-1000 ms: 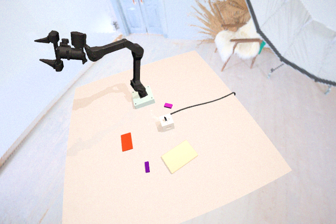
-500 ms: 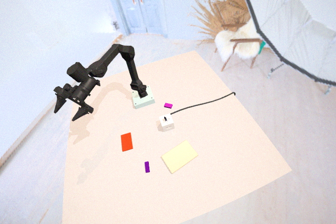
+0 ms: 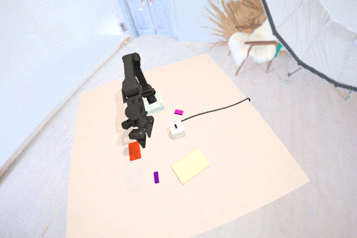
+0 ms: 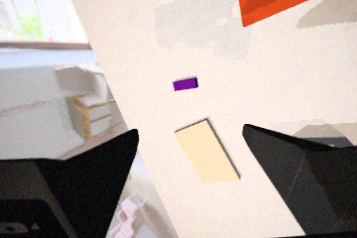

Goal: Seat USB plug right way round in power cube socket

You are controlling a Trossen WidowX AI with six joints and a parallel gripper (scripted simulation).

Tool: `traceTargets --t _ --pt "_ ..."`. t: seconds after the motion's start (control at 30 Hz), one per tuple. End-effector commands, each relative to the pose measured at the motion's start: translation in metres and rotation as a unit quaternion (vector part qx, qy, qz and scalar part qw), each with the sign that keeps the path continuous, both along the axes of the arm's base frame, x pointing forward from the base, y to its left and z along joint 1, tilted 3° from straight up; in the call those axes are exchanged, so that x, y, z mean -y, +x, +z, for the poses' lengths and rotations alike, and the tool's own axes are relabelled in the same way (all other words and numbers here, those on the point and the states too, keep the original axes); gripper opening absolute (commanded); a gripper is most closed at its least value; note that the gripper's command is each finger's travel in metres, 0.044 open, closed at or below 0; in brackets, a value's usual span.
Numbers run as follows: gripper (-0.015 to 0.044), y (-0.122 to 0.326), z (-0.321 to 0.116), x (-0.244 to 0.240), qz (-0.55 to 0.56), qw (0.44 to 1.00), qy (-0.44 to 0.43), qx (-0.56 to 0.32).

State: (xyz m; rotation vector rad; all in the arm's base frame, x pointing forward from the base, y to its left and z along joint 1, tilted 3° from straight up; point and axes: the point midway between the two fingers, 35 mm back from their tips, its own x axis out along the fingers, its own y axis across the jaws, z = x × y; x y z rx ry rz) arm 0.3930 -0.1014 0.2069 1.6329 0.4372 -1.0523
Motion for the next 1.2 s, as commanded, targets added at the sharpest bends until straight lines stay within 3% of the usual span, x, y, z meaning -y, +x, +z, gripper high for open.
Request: traceTargets --t 0.0,0.17,0.23,1.17 --pt "0.044 -0.011 -0.033 -0.067 0.062 0.993 0.038 -0.097" --pt "0.044 -0.058 -0.072 -0.148 0.117 0.957 0.062 -0.258" --pt "0.044 -0.07 -0.076 -0.159 0.122 0.95 0.062 -0.28" --pt "0.044 -0.072 -0.095 -0.161 0.123 0.949 0.062 -0.283"
